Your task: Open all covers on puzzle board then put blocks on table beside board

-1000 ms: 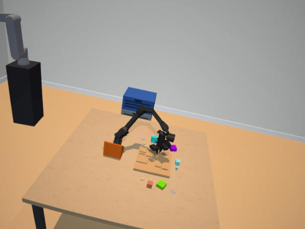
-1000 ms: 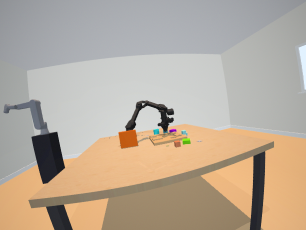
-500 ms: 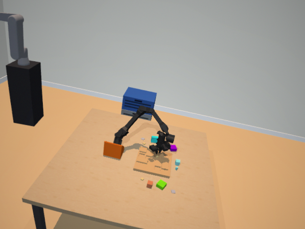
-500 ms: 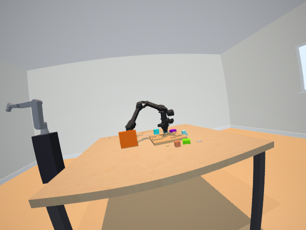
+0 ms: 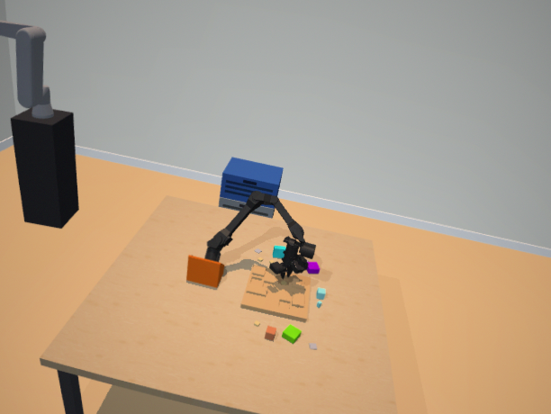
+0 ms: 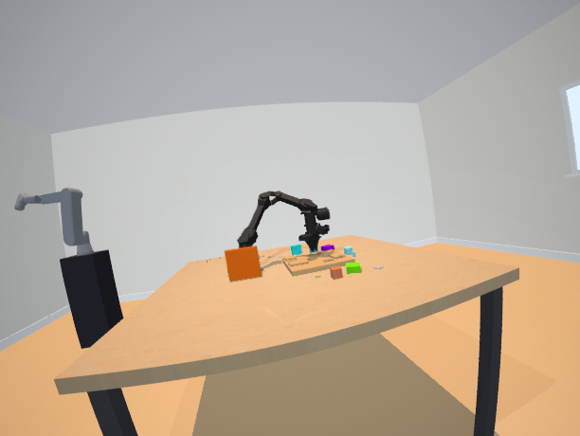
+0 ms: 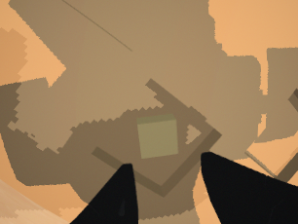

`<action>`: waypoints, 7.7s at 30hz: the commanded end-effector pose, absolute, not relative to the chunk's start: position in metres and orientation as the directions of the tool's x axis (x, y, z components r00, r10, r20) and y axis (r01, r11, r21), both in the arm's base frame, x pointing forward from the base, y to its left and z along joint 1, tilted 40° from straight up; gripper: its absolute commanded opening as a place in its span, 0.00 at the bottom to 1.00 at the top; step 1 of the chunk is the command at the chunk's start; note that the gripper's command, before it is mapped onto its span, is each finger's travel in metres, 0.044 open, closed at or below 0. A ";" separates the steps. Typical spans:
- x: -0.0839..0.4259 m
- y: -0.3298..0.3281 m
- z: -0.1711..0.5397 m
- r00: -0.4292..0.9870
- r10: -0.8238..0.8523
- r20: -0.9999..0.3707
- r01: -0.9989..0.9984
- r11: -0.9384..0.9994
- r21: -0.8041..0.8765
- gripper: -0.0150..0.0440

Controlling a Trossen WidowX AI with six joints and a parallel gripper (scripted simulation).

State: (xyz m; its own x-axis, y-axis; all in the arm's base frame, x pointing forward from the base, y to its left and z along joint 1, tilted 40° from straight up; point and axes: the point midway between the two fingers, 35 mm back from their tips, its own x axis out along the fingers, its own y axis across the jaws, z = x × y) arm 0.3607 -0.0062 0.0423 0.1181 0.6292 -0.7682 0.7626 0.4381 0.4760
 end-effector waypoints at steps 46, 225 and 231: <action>0.365 0.014 0.019 0.117 0.634 -0.765 0.765 0.434 0.476 0.50; 0.190 -0.246 -0.110 0.110 0.617 -0.779 0.769 0.444 0.460 0.39; 0.192 -0.240 -0.118 0.110 0.617 -0.780 0.769 0.444 0.460 0.39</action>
State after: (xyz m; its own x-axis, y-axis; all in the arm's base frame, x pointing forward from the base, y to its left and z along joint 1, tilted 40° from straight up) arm 0.1917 -0.2487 -0.1106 0.1151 0.6040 -0.7886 0.7651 0.4525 0.4582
